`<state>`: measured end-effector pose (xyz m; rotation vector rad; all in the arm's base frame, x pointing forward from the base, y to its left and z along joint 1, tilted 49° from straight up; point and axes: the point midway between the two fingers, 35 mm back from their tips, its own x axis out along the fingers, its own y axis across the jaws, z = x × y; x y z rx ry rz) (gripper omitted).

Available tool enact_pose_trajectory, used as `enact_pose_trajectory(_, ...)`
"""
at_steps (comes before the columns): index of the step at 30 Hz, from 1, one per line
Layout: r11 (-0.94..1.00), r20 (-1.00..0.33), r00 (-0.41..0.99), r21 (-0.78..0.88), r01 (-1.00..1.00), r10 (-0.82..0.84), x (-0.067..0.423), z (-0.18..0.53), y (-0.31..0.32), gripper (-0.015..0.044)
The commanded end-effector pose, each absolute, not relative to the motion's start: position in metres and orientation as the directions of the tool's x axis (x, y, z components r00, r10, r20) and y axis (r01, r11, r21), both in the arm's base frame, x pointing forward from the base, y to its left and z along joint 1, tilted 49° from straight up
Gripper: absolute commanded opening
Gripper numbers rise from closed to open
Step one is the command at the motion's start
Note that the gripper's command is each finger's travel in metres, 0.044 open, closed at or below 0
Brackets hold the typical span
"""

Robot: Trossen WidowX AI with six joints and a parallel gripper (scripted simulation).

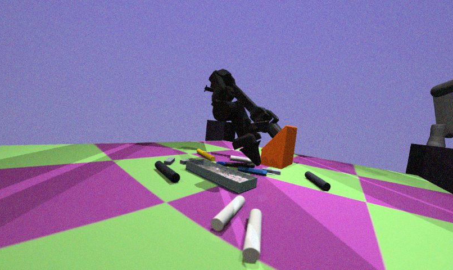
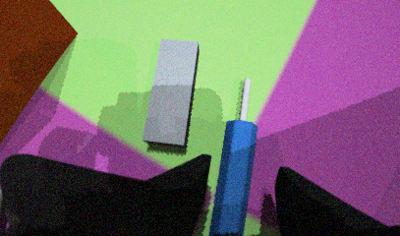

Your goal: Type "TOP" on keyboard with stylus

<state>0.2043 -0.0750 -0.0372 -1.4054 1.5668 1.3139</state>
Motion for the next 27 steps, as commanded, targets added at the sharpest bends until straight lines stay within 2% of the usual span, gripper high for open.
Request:
enact_pose_trajectory(1,-0.078,-0.922,-0.221,0.258,-0.963,-0.319,0.203,-0.04,-0.078,0.015)
enact_pose_trajectory(27,-0.078,-0.921,-0.222,0.259,-0.963,-0.32,0.201,-0.051,-0.091,0.015)
